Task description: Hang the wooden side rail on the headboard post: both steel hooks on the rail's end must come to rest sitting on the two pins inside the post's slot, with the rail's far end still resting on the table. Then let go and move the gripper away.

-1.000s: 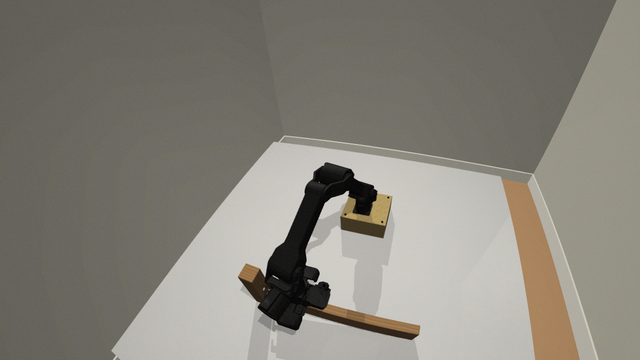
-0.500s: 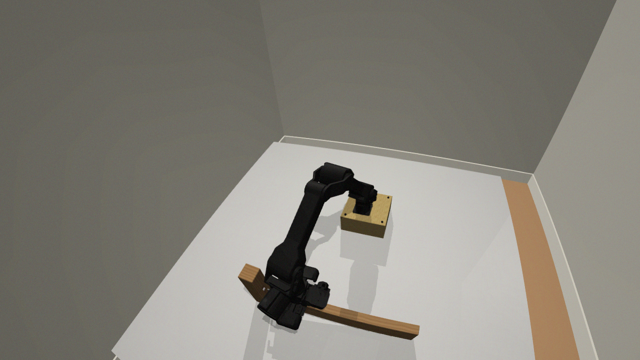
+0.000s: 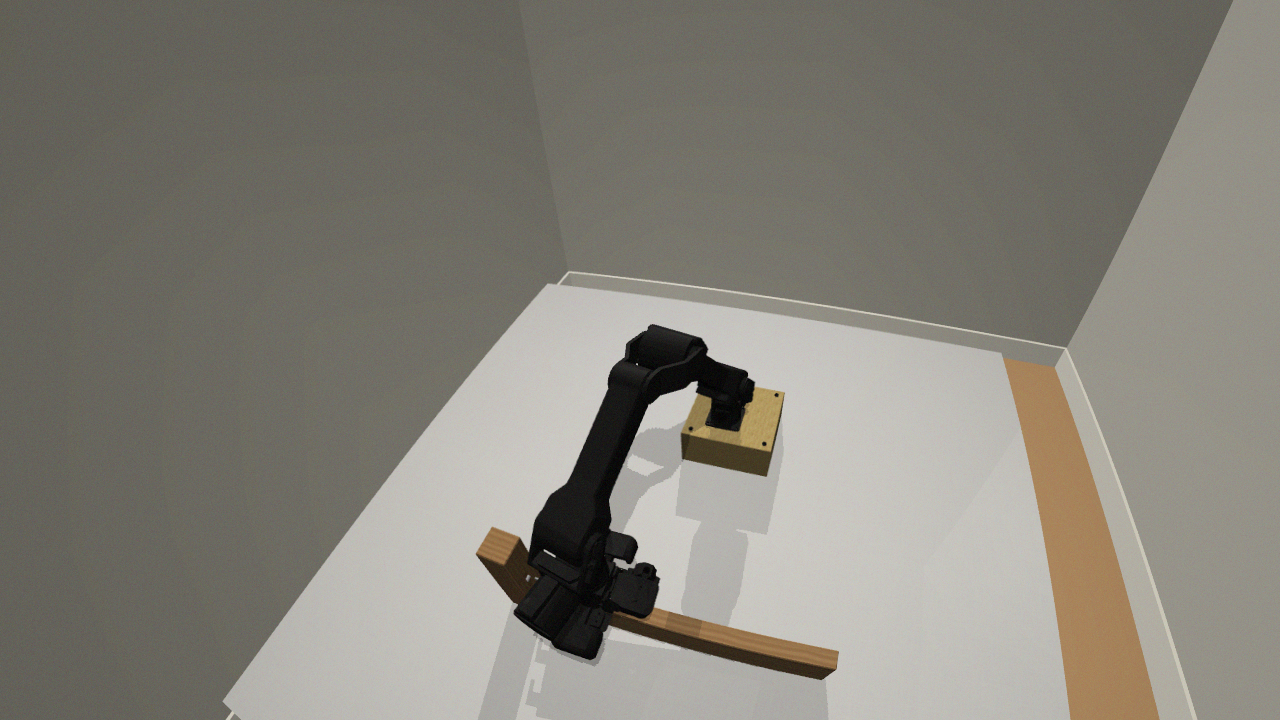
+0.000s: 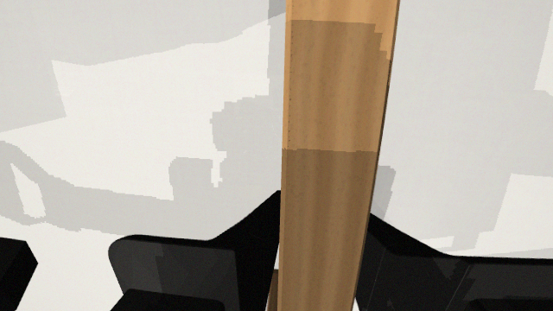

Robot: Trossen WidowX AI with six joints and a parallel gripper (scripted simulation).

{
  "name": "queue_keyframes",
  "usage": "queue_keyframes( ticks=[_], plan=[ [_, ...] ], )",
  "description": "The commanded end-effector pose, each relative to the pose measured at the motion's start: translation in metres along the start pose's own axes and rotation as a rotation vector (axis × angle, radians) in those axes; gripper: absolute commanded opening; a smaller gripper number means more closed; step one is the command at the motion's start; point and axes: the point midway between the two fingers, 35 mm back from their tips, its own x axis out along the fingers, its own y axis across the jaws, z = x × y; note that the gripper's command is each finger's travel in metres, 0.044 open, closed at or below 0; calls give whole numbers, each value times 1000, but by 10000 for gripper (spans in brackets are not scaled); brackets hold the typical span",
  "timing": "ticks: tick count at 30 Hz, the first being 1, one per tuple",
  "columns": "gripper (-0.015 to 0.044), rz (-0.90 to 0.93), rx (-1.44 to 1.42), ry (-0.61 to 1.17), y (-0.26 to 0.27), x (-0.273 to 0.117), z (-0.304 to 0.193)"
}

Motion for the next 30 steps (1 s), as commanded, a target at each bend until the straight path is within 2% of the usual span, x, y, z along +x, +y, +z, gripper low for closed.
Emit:
queue_keyframes(
  ticks=[1, 30],
  plan=[
    [0, -6, -3, 8, -1, -3, -3],
    [0, -6, -3, 8, -1, -2, -6]
  ],
)
